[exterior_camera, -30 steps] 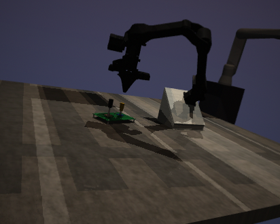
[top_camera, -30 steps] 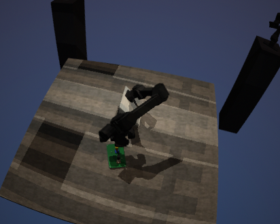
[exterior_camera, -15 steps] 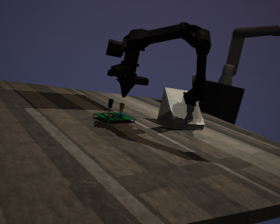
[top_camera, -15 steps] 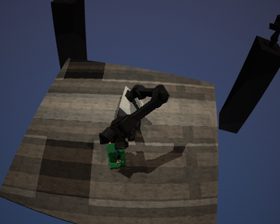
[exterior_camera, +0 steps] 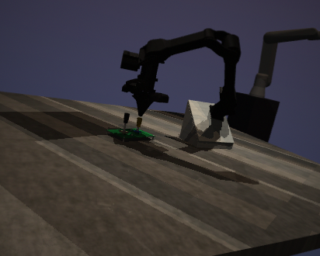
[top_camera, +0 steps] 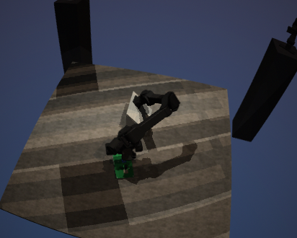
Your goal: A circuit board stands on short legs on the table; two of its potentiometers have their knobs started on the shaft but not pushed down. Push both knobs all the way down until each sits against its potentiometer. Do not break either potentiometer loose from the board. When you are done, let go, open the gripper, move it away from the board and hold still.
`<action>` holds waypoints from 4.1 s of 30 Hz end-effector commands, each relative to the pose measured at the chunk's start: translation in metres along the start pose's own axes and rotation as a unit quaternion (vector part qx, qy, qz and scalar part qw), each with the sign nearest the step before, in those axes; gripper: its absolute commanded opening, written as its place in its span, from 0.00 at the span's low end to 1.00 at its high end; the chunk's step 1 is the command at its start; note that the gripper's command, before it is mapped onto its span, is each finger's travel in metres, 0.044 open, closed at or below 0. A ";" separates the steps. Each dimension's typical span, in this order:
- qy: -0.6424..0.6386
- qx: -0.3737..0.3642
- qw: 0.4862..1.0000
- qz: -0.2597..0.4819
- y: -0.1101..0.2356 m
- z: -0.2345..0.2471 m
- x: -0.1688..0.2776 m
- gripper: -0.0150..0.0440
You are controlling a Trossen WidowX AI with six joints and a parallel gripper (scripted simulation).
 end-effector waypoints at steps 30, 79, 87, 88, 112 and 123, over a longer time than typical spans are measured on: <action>-0.002 -0.002 1.000 0.000 -0.008 0.000 0.000 0.25; -0.002 -0.002 1.000 0.000 -0.014 0.000 0.000 0.25; -0.002 -0.002 1.000 0.000 -0.017 0.000 0.000 0.25; -0.002 -0.002 1.000 0.000 -0.017 0.000 0.000 0.25; -0.002 -0.002 1.000 0.000 -0.023 0.000 0.000 0.25; -0.002 -0.002 1.000 0.000 -0.024 0.000 0.000 0.25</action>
Point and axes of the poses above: the point midway between the two fingers, 35 mm back from their tips, its own y axis back along the fingers, its own z axis across the jaws, x = y × z, the point moved 7 cm from there along y, back along the fingers, and after that the axes turned 1 degree about -y, right-handed, at the moved point
